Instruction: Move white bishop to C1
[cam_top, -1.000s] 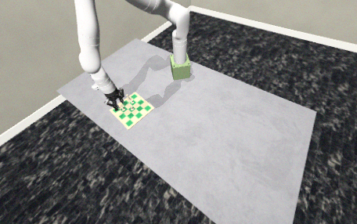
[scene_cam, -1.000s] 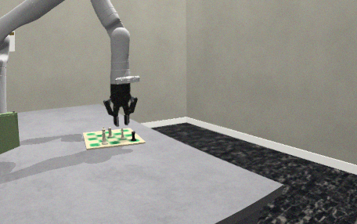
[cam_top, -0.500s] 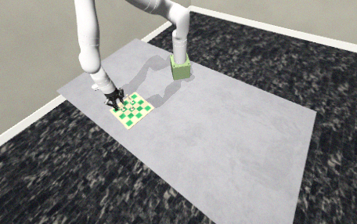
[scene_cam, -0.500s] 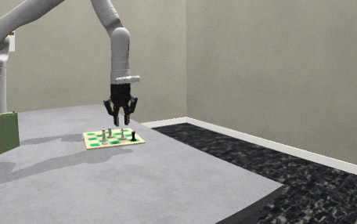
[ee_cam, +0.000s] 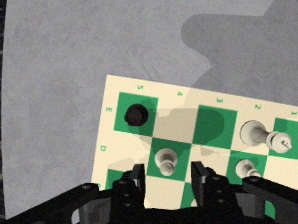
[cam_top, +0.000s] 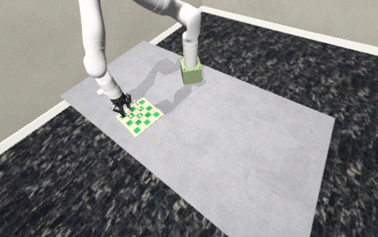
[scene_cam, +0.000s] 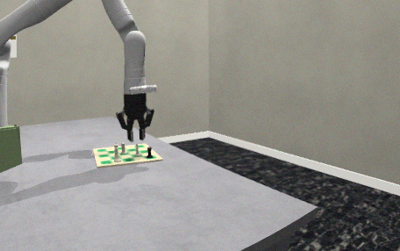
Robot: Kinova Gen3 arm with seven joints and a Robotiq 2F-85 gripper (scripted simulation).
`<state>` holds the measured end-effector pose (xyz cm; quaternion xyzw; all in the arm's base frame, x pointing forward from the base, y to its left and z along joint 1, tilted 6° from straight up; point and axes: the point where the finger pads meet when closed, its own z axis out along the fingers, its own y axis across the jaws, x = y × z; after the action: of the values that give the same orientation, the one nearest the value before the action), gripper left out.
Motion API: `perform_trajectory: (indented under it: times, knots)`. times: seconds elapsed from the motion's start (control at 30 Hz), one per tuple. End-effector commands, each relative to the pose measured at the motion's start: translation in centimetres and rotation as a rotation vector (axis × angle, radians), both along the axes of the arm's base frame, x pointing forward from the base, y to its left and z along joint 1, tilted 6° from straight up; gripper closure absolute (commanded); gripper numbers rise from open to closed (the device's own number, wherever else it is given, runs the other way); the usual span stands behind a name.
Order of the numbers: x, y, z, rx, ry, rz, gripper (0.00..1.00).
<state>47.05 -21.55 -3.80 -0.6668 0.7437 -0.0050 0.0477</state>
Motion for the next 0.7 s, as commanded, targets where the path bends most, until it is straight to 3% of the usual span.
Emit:
perform_trajectory:
  times: [0.0,0.67]
  knots:
    - [0.06,-0.04,0.09,-0.001,-0.002,0.0,0.63]
    - [0.11,-0.01,-0.52,-0.001,-0.002,0.0,0.63]
